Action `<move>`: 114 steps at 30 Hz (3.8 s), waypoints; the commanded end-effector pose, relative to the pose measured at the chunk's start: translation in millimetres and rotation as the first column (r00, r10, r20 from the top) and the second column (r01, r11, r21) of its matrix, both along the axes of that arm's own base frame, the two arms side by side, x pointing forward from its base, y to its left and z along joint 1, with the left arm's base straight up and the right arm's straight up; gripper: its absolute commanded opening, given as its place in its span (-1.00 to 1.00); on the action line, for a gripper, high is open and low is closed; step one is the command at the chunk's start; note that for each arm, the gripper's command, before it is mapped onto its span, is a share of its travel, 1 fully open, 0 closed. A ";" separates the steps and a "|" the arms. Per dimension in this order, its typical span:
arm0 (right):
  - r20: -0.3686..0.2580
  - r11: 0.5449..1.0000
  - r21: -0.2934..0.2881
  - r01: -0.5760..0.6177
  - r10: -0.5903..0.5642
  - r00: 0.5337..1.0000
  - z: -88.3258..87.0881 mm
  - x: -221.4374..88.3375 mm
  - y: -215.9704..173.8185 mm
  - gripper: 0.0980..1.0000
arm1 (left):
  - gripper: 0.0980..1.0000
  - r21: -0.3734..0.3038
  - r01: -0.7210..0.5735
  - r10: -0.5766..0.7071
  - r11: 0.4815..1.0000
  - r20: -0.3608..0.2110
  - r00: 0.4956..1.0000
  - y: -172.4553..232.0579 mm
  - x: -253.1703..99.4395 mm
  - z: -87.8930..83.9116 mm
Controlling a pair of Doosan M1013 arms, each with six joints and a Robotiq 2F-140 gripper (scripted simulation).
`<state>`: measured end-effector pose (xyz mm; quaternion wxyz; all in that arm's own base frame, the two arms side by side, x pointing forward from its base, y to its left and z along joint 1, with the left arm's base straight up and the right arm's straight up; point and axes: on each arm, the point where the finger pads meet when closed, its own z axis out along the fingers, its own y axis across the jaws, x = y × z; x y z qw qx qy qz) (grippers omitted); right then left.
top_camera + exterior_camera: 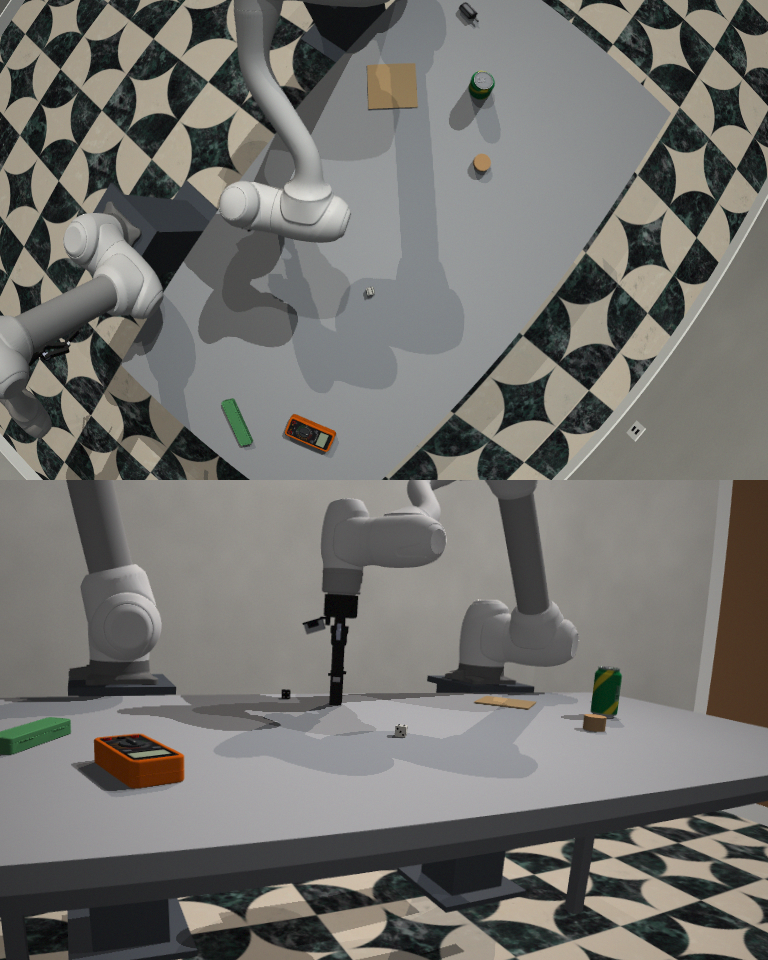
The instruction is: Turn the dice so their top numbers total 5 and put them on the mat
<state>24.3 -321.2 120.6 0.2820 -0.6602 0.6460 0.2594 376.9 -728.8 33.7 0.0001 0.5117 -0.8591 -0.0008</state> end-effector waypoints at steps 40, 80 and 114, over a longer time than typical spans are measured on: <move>0.000 1.000 -0.001 0.000 0.000 1.000 0.4 0.1 -0.3 1.00 | -0.81 -0.001 0.000 0.000 1.000 0.001 1.000 -0.4 0.3 1.1; 0.000 1.000 -0.001 0.000 0.000 1.000 0.4 0.1 -0.3 1.00 | -0.81 -0.001 0.000 0.000 1.000 0.001 1.000 -0.4 0.3 101.1; 0.000 1.000 -0.001 0.000 0.000 1.000 0.4 0.1 -0.3 1.00 | -0.81 -0.001 0.014 -0.014 1.000 0.001 1.000 157.1 48.9 122.0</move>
